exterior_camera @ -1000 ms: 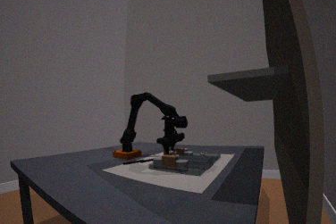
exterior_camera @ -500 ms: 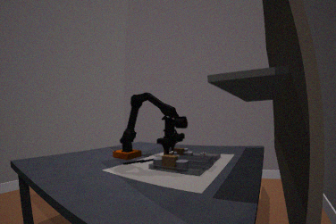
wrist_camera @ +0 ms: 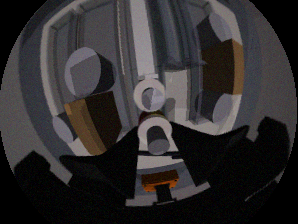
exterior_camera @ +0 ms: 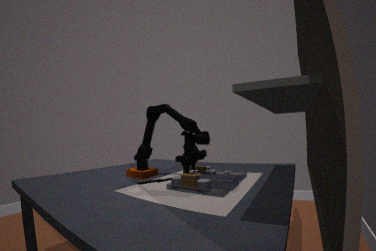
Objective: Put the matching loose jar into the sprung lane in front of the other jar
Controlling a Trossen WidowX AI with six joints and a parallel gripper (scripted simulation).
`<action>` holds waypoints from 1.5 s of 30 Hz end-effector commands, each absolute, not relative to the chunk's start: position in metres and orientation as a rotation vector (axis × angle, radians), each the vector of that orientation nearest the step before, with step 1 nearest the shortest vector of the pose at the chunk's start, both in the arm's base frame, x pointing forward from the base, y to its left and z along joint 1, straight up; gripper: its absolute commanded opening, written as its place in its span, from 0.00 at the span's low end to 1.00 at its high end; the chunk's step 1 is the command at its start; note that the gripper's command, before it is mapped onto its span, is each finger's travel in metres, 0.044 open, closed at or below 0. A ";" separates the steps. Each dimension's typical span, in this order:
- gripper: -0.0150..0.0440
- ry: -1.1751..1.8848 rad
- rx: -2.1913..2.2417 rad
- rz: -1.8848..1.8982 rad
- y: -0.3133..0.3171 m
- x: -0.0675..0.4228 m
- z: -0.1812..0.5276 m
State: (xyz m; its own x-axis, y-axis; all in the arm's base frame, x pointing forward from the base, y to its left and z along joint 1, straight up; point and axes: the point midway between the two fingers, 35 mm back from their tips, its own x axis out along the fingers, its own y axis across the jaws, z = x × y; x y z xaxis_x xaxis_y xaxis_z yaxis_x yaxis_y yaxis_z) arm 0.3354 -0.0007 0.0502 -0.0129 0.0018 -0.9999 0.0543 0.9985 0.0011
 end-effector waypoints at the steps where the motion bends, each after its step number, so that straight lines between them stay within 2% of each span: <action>1: 0.25 1.548 0.039 -0.039 -0.001 0.343 0.050; 45: 0.25 1.549 0.039 -0.039 -0.001 0.342 0.037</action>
State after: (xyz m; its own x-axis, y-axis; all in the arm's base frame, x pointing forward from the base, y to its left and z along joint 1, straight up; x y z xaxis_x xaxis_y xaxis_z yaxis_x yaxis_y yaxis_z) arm 0.3348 -0.0007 0.0368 -0.0080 0.0018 -1.0000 0.0542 0.9985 0.0013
